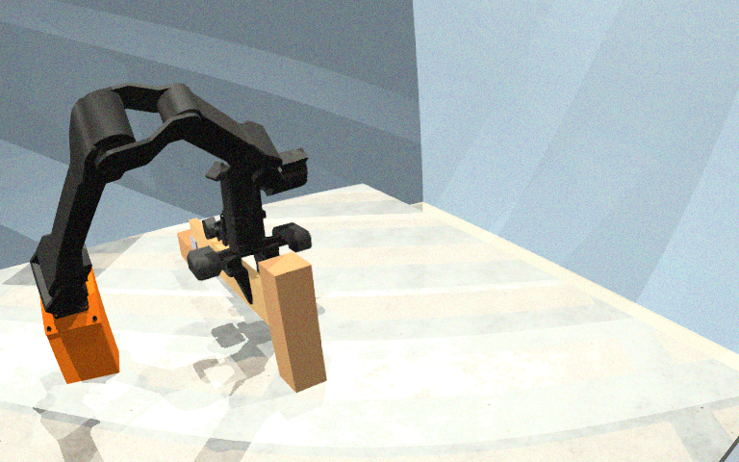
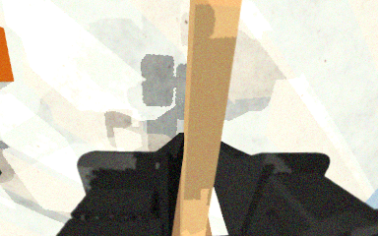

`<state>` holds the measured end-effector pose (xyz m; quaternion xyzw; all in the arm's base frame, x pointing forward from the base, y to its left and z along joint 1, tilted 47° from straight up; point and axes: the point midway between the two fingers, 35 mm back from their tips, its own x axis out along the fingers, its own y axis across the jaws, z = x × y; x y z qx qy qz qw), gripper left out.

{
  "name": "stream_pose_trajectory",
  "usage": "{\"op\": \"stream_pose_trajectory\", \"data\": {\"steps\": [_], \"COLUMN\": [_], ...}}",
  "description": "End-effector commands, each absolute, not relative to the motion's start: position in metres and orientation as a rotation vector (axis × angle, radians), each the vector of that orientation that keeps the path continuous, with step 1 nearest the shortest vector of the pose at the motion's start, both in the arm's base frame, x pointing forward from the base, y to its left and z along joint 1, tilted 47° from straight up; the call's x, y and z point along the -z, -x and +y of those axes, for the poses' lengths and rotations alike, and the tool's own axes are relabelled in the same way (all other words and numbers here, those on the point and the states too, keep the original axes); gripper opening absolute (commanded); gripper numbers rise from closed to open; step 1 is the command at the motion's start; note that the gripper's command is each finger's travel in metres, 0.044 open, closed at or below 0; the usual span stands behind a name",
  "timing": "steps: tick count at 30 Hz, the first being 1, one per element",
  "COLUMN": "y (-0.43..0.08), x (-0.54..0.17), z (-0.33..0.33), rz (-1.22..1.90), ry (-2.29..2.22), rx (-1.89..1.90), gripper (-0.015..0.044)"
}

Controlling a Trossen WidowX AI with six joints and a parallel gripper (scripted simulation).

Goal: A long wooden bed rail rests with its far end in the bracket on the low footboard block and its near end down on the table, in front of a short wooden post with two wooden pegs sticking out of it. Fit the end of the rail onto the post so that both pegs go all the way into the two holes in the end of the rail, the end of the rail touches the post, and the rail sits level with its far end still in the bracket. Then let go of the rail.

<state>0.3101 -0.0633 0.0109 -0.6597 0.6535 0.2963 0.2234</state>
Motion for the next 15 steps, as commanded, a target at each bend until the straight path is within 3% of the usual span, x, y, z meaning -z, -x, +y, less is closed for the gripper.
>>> {"op": "stream_pose_trajectory", "data": {"steps": [1, 15], "y": [-0.3121, -0.3102], "x": [-0.0144, -0.0111], "z": [-0.0636, -0.0635], "rz": [1.799, 1.804], "ry": [1.828, 1.821], "rx": [-0.816, -0.818], "gripper": [0.0000, 0.0367]}}
